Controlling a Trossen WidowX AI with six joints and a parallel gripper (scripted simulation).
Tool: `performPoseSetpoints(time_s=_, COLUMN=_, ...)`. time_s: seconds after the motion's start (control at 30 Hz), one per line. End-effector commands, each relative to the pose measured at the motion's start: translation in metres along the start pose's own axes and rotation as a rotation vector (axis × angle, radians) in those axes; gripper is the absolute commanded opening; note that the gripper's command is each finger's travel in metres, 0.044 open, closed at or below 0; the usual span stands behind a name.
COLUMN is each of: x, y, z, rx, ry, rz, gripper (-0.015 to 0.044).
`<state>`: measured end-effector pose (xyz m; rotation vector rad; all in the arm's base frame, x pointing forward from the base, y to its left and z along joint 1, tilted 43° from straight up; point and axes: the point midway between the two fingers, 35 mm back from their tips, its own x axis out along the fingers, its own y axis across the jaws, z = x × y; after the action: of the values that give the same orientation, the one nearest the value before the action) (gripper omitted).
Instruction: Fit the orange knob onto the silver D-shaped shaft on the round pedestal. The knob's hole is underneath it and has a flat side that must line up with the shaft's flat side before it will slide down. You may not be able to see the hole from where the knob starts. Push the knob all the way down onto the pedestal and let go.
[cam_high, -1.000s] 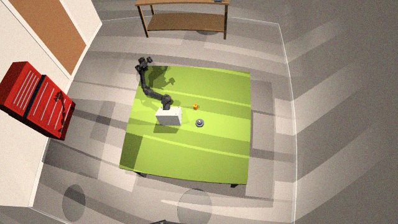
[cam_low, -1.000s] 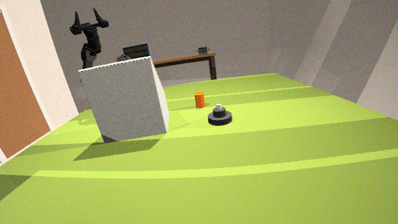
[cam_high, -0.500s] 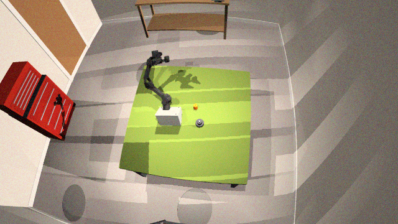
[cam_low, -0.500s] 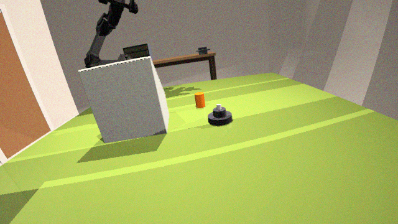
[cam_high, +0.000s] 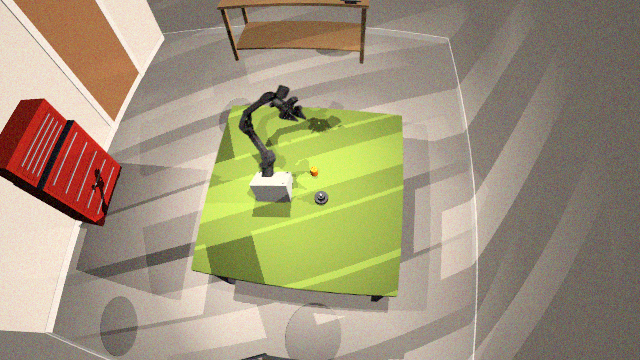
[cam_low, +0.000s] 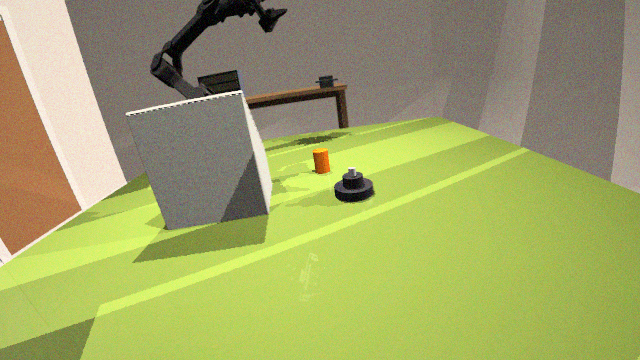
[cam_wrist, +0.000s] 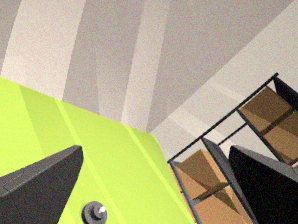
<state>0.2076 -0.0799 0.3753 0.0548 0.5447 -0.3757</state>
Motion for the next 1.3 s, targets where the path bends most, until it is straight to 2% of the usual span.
performPoseSetpoints(time_s=0.0, x=0.054, y=0.028, z=-0.027, rx=-0.031, ry=0.178, rz=0.138, gripper=0.0440)
performPoseSetpoints(time_s=0.13, x=0.099, y=0.055, z=-0.064, rx=-0.036, ry=0.358, rz=0.261, gripper=0.0440)
performPoseSetpoints(time_s=0.27, x=0.120, y=0.073, z=-0.089, rx=-0.040, ry=0.471, rz=0.354, gripper=0.0440)
performPoseSetpoints(time_s=0.4, x=0.147, y=0.108, z=-0.138, rx=-0.032, ry=0.681, rz=0.539, gripper=0.0440)
performPoseSetpoints(time_s=0.67, x=0.160, y=0.164, z=-0.234, rx=0.097, ry=1.077, rz=0.868, gripper=0.0440)
performPoseSetpoints(time_s=1.27, x=0.171, y=0.199, z=-0.277, rx=0.115, ry=1.106, rz=0.893, gripper=0.0440)
